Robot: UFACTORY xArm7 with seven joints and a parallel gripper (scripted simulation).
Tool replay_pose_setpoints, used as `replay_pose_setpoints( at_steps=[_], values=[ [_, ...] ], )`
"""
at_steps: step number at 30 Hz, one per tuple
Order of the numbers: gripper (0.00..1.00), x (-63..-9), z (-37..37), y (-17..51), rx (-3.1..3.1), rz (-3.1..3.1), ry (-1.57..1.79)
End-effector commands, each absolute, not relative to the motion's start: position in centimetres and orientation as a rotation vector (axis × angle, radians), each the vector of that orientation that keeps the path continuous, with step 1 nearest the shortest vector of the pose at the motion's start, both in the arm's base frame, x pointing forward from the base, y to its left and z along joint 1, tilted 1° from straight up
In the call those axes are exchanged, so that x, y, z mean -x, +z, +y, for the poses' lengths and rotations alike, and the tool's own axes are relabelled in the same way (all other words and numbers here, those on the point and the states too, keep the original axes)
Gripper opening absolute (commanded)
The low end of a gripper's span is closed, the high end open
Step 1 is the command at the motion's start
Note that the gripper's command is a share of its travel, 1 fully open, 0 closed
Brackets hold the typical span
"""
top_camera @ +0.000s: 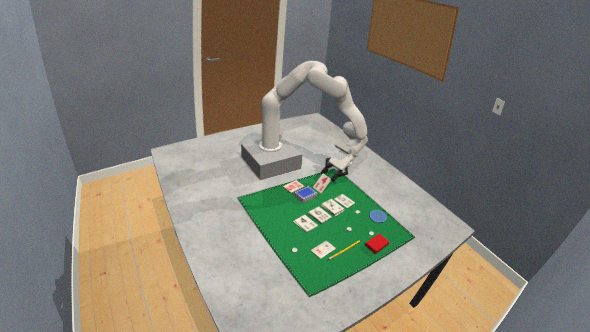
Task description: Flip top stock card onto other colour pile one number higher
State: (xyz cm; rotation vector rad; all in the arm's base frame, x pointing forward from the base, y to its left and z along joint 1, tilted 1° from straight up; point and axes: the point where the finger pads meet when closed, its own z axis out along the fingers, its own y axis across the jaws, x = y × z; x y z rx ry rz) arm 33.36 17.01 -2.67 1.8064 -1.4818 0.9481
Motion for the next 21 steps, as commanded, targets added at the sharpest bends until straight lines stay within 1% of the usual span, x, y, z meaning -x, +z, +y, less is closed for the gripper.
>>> replay_pose_setpoints(
  at_steps=[1, 21],
  values=[
    [0.74, -33.45, 17.15, -2.67, -1.884, -1.546, 0.867],
    [0.74, -33.42, 17.26, -3.01, -2.122, -1.746, 0.551]
  ],
)
